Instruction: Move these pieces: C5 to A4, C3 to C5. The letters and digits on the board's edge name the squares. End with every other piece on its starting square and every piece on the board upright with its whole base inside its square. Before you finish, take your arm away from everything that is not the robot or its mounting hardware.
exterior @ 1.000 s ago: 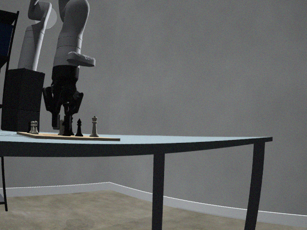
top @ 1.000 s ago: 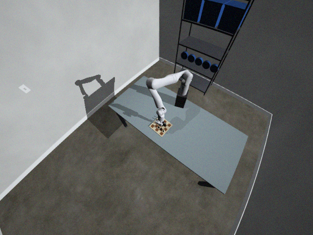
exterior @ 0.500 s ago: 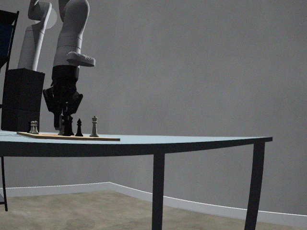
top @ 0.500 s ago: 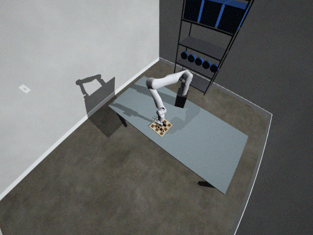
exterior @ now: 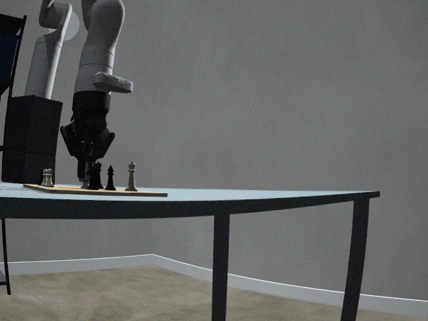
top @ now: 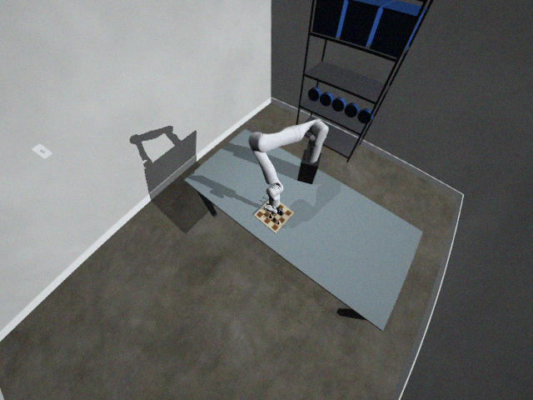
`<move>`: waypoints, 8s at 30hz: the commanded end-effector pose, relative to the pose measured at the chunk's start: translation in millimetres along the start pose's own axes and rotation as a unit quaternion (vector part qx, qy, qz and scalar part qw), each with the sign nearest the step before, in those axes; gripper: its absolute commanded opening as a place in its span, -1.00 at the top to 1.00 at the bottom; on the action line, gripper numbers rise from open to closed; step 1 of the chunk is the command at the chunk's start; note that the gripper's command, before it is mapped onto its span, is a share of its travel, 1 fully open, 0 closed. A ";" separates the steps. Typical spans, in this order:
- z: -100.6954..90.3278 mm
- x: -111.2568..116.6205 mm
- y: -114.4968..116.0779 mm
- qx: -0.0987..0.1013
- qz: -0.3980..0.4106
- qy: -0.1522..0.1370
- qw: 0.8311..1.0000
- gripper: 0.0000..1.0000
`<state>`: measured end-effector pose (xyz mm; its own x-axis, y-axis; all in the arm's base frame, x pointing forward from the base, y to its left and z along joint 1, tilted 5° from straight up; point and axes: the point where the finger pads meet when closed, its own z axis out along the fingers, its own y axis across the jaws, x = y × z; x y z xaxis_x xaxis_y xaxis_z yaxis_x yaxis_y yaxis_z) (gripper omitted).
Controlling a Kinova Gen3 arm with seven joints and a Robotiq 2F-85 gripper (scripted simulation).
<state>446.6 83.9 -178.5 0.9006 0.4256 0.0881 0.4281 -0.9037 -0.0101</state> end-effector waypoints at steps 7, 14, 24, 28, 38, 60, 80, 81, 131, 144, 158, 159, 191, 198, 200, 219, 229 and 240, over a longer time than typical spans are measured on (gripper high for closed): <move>-0.5 0.7 0.2 0.000 0.000 0.001 1.000 1.00; -0.5 0.7 0.2 0.000 0.000 0.001 1.000 1.00; -28.1 0.6 0.2 0.000 0.000 0.001 1.000 1.00; -58.9 0.6 0.2 0.000 0.000 0.001 1.000 1.00; -99.0 0.5 0.2 0.000 0.000 0.001 1.000 1.00; -97.0 -48.8 -18.1 0.004 0.112 0.004 0.994 1.00; -101.3 -72.5 -23.8 0.000 0.153 0.001 0.988 1.00; -101.3 -72.5 -23.8 0.000 0.153 0.001 0.988 1.00; -4.9 -73.1 -23.8 0.000 0.153 0.001 0.988 1.00; -4.9 -73.1 -23.8 0.000 0.153 0.001 0.988 1.00; -4.8 -73.1 -23.8 0.000 0.153 0.001 0.988 1.00; -4.6 -73.1 -23.8 0.000 0.153 0.001 0.988 1.00; -0.9 -73.1 -23.8 0.000 0.153 0.001 0.988 1.00; -0.9 -73.1 -23.8 0.000 0.153 0.001 0.988 1.00; -0.9 -73.1 -23.8 0.000 0.153 0.001 0.988 1.00; -0.9 -73.1 -23.8 0.000 0.153 0.001 0.988 0.85; -0.9 -73.1 -23.8 0.000 0.153 0.001 0.988 0.27; -1.0 -73.1 -23.8 0.000 0.153 0.001 0.988 0.27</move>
<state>369.9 74.2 -184.3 0.9880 0.1315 0.0810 0.1348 -0.9902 -0.0364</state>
